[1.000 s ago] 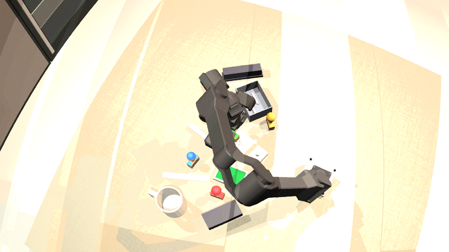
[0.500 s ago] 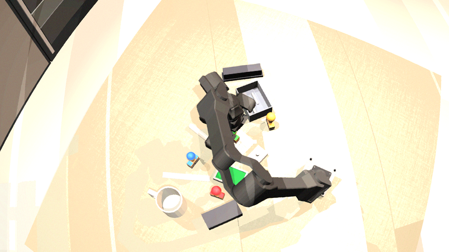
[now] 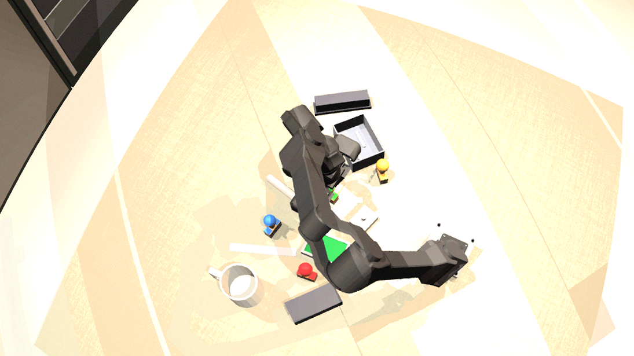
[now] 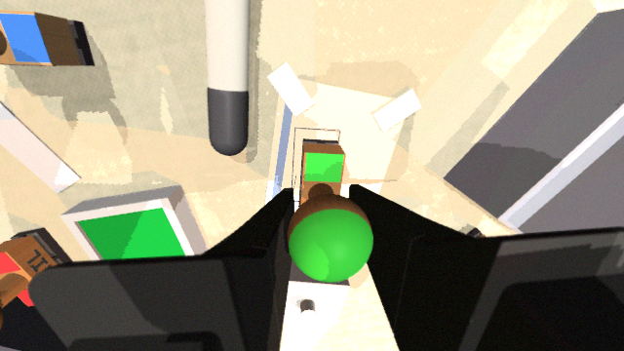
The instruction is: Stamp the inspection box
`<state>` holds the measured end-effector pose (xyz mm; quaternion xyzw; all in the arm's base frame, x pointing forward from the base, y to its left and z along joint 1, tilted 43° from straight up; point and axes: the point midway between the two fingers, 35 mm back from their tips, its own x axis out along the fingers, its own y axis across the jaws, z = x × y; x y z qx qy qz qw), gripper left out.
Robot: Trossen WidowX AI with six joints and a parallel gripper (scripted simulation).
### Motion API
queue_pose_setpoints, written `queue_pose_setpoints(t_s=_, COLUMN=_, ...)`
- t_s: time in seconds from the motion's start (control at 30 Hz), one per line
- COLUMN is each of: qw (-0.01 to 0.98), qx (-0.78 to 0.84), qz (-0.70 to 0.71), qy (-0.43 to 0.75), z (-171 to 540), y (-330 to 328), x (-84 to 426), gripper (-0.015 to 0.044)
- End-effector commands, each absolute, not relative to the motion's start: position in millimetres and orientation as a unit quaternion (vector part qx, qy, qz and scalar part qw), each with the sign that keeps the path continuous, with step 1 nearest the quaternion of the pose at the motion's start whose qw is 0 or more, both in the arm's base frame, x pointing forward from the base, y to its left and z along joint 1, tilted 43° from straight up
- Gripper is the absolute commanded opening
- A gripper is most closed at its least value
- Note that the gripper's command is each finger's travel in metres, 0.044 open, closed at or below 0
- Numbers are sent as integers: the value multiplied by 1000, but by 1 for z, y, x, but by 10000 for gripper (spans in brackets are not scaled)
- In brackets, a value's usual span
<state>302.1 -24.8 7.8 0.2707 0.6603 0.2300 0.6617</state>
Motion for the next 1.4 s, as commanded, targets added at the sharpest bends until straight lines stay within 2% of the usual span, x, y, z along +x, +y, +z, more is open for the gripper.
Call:
queue_pose_setpoints(t_s=0.0, qw=662, qx=274, qz=229, qy=659, z=6, y=-23, x=302, gripper=0)
queue_pose_setpoints(t_s=1.37, qw=662, qx=274, qz=230, qy=659, z=-1, y=-16, x=302, gripper=0)
